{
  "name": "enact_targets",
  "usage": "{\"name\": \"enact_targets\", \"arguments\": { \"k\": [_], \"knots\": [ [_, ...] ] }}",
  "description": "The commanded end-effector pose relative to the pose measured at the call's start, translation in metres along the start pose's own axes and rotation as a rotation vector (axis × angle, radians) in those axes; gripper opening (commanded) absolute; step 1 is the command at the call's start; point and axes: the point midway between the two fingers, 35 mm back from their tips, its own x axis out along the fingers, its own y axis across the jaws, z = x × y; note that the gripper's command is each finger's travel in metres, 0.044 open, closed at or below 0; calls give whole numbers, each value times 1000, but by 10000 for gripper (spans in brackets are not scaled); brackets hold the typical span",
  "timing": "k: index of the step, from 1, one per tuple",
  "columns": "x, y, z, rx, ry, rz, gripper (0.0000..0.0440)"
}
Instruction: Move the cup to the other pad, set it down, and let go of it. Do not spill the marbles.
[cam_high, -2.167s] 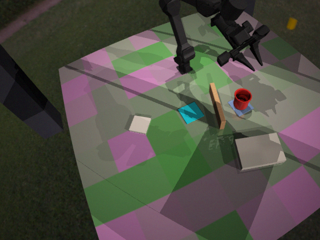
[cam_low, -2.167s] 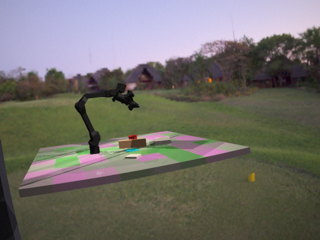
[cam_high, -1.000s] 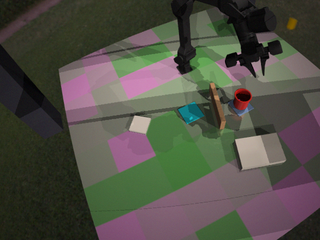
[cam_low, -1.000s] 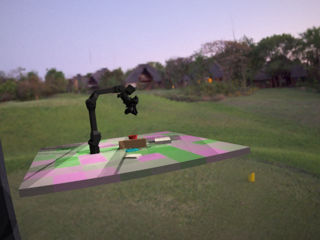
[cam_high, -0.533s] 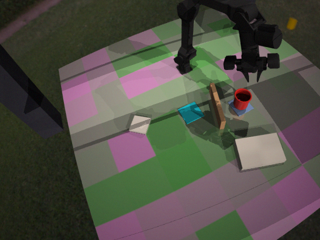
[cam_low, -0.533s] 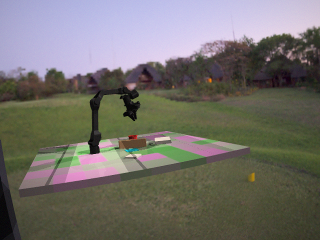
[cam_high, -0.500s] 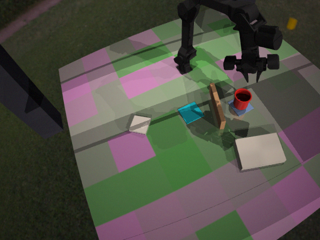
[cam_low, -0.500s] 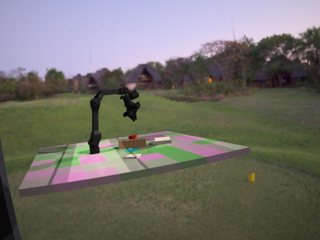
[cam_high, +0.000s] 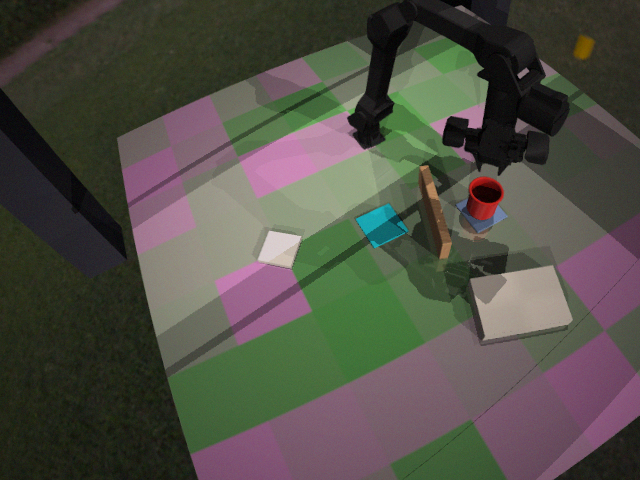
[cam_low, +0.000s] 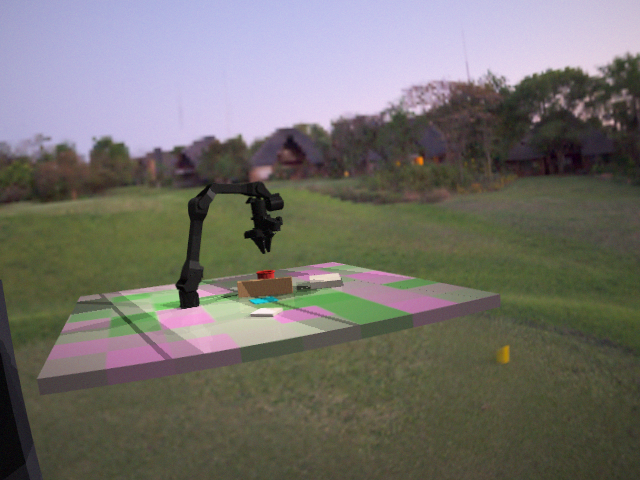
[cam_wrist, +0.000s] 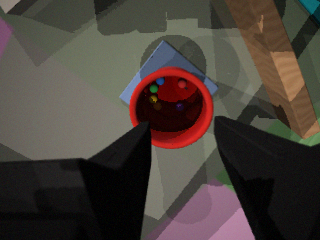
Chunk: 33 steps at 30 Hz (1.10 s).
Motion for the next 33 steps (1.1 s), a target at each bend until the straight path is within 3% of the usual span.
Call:
{"name": "enact_targets", "arguments": {
  "k": [1,33],
  "knots": [
    [15,-5,-2,11,22,-71,171],
    [121,-26,-17,-44,83,-258,192]
  ]
}}
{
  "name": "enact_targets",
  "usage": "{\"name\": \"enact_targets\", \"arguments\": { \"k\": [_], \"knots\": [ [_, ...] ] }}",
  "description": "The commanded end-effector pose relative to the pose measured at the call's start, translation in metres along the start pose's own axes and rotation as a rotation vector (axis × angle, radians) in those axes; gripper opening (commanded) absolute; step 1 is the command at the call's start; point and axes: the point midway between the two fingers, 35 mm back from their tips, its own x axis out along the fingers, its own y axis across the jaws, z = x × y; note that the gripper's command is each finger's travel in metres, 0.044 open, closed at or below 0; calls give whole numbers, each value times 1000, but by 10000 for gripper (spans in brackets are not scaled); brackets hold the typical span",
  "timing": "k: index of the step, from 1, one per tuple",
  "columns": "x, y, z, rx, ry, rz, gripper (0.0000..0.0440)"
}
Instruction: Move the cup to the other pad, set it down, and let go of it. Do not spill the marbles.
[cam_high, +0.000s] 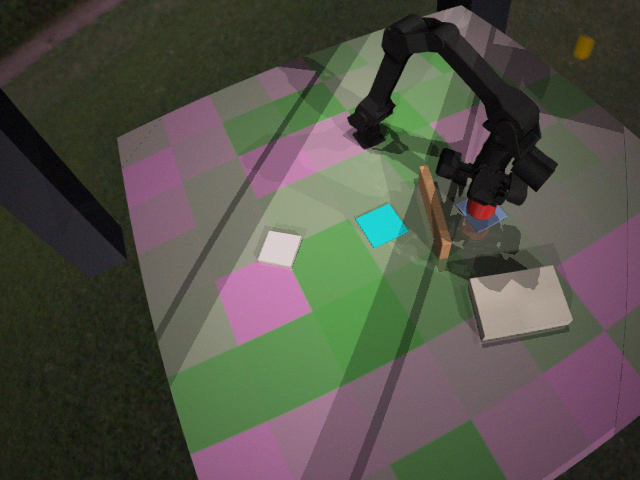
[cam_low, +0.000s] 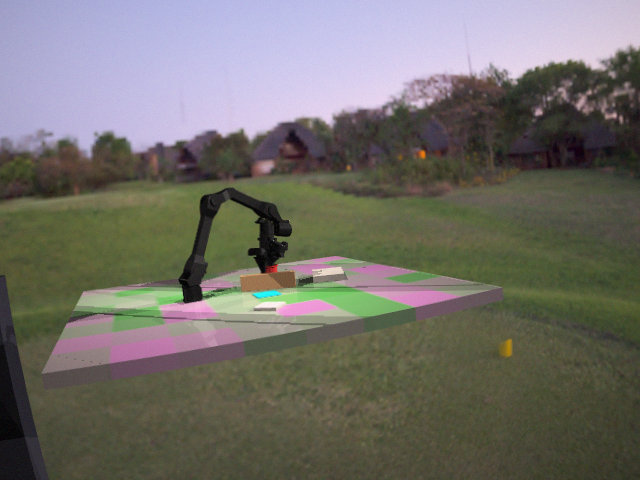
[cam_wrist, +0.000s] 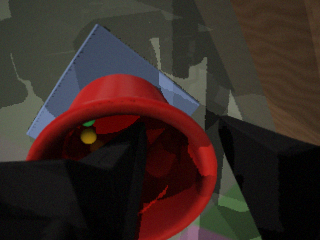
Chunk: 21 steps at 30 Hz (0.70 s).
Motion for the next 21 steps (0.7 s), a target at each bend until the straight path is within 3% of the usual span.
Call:
{"name": "enact_targets", "arguments": {
  "k": [1,10,21],
  "knots": [
    [19,0,-1,-34,10,-20,194],
    [32,-2,0,-91,0,-20,4],
    [15,-7,3,-80,-13,4,3]
  ]
}}
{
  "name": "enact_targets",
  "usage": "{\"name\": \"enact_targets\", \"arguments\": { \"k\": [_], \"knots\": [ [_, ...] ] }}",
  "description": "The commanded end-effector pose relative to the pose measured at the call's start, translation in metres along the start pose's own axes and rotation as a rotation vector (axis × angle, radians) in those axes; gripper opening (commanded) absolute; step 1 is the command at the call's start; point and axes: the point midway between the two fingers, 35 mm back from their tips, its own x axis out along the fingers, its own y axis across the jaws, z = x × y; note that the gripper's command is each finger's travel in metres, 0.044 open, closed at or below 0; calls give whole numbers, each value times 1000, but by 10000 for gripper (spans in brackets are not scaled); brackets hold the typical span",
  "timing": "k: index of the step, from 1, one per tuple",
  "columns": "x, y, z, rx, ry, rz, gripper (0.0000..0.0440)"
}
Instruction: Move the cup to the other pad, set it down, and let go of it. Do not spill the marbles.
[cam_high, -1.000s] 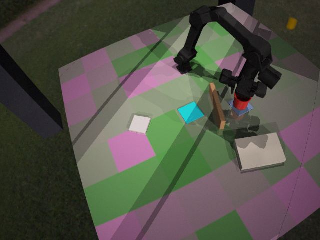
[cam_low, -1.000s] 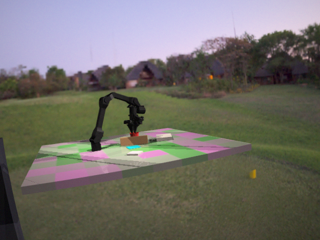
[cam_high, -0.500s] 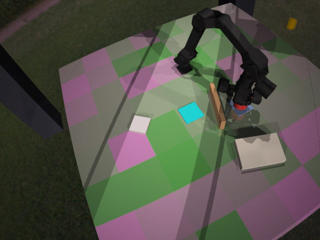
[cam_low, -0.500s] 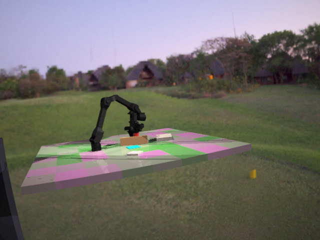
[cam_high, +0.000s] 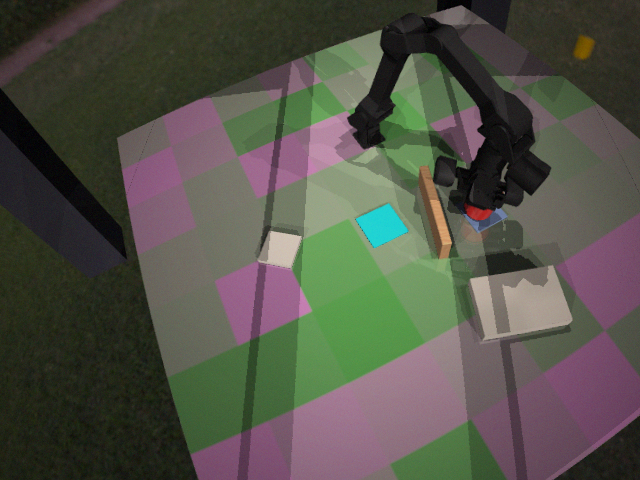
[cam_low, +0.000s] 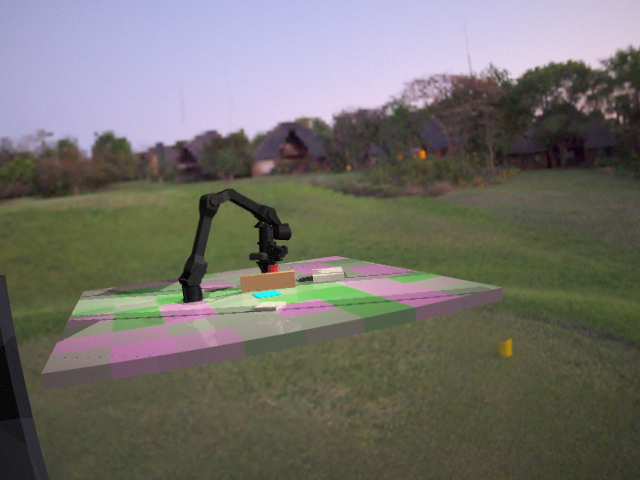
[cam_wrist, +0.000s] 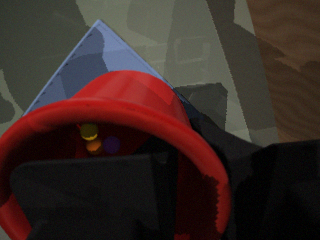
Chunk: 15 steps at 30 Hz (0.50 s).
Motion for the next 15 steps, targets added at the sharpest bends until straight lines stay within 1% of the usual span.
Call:
{"name": "enact_targets", "arguments": {
  "k": [1,9,15],
  "knots": [
    [-5,-7,1,10,-3,-6,3],
    [-23,-15,2,45,-3,13,0],
    [-44,-26,2,95,-5,37,0]
  ]
}}
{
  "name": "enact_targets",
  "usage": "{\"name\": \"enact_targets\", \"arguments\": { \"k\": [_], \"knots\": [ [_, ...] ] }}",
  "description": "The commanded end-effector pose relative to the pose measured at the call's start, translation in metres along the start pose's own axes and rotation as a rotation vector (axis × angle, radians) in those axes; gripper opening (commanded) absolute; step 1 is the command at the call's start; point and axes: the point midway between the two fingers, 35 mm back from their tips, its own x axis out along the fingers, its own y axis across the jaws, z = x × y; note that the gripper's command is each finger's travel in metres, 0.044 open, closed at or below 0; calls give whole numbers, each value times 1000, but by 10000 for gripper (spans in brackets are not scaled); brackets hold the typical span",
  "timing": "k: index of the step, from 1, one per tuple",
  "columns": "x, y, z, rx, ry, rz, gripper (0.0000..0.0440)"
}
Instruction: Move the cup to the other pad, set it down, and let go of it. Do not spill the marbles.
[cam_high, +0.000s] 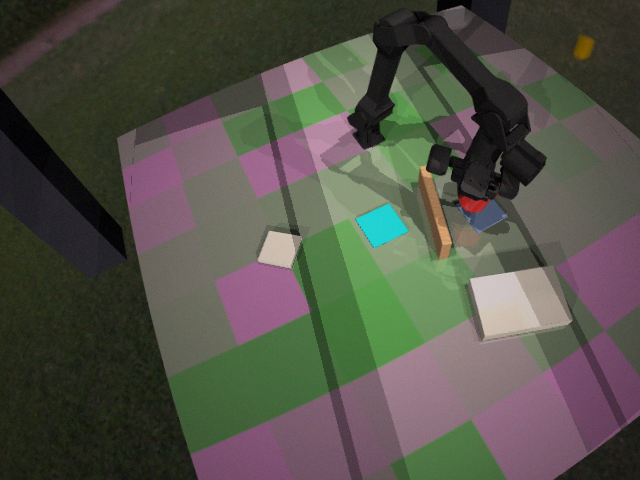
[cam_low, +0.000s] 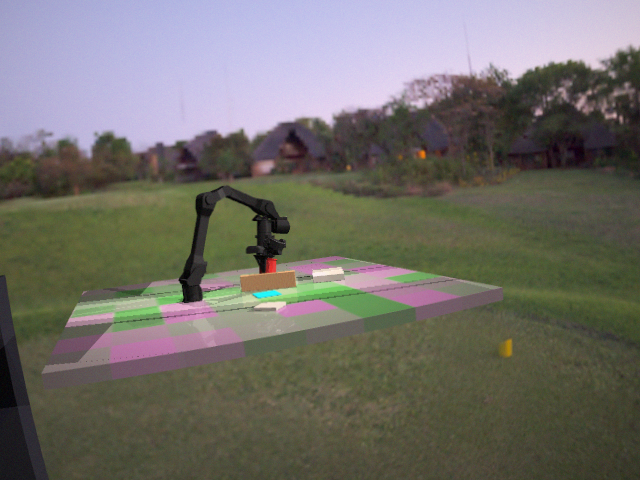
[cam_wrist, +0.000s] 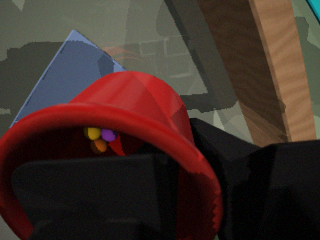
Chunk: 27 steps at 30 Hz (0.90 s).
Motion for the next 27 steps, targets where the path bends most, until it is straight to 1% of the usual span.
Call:
{"name": "enact_targets", "arguments": {
  "k": [1,8,14,27],
  "knots": [
    [-22,-8,2,47,-9,39,0],
    [-48,-23,7,117,-21,79,1],
    [-65,-33,15,178,-37,112,0],
    [-83,-57,46,298,-90,175,0]
  ]
}}
